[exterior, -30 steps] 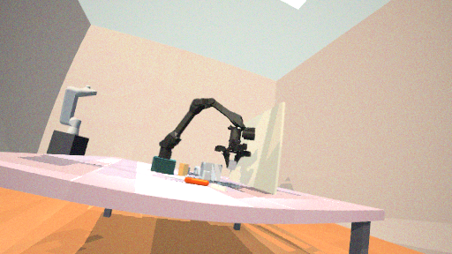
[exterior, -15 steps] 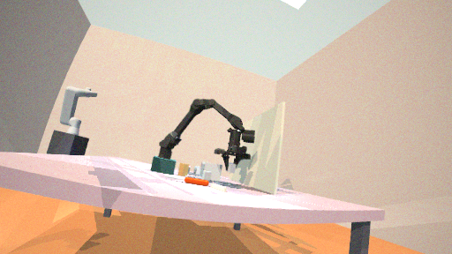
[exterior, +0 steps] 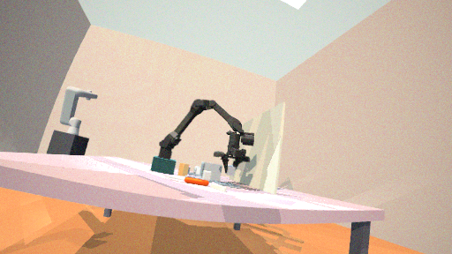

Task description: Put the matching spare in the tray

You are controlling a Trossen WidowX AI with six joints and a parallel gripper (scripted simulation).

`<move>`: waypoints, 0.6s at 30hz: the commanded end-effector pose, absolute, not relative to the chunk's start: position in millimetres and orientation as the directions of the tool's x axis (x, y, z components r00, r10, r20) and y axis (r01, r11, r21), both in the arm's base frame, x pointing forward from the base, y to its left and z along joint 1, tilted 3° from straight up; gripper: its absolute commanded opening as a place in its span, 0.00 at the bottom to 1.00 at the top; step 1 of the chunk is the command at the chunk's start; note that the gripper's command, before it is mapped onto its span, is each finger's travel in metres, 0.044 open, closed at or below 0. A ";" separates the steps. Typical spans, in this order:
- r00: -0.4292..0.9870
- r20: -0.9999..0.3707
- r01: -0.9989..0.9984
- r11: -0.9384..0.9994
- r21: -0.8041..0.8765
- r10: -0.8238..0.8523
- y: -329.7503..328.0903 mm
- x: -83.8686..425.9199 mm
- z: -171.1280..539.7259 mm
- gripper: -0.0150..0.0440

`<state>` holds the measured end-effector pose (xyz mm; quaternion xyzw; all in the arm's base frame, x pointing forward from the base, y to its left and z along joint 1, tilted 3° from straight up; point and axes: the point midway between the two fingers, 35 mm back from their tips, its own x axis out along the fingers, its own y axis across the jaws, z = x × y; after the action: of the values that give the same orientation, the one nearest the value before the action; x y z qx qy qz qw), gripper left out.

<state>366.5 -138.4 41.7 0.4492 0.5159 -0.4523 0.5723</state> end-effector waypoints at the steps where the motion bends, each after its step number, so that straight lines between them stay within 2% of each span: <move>1: 0.053 -0.997 0.981 0.189 0.042 -0.056 -138.8 365.6 37.0 0.25; 18: 0.053 -0.997 0.981 0.189 0.042 -0.056 -138.8 364.0 20.8 0.25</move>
<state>365.0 -138.4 24.6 0.4495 0.5157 -0.4527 0.5719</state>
